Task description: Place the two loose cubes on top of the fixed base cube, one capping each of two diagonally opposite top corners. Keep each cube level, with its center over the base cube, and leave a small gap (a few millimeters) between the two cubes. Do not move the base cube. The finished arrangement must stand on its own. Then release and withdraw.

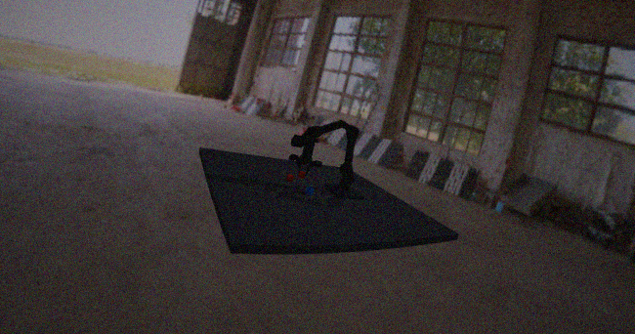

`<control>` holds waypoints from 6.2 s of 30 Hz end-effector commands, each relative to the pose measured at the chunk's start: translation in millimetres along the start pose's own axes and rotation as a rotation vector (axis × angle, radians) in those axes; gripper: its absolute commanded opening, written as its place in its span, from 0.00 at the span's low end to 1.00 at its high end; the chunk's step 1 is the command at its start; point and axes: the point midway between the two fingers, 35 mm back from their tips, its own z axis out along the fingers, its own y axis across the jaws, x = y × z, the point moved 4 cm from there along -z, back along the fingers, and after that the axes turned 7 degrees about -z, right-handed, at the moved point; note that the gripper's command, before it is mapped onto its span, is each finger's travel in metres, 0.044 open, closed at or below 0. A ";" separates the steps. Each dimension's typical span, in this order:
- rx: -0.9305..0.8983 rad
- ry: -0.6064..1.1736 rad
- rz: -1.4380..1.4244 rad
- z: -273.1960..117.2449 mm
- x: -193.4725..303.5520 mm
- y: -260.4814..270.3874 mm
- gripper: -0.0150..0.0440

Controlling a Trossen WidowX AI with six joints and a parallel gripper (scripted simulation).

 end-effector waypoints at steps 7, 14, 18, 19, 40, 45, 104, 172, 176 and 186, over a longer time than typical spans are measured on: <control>0.014 -0.003 -0.005 -35.2 1.3 2.7 0.43; 0.014 -0.003 -0.005 -49.6 2.4 5.3 0.43; 0.014 -0.004 0.056 -46.8 -3.4 9.2 0.43; 0.014 -0.004 0.081 -45.6 -5.8 10.8 0.43; 0.007 -0.011 0.603 -21.8 -49.2 50.2 0.43; 0.005 -0.012 0.727 -16.2 -57.9 60.8 0.43; 0.000 -0.014 0.990 23.5 -74.1 84.2 0.43; 0.016 0.002 -0.157 -38.7 16.1 -34.9 0.70; 0.017 0.005 -0.314 -43.0 34.1 -47.7 0.70; 0.019 0.012 -0.646 -51.7 76.1 -70.6 0.70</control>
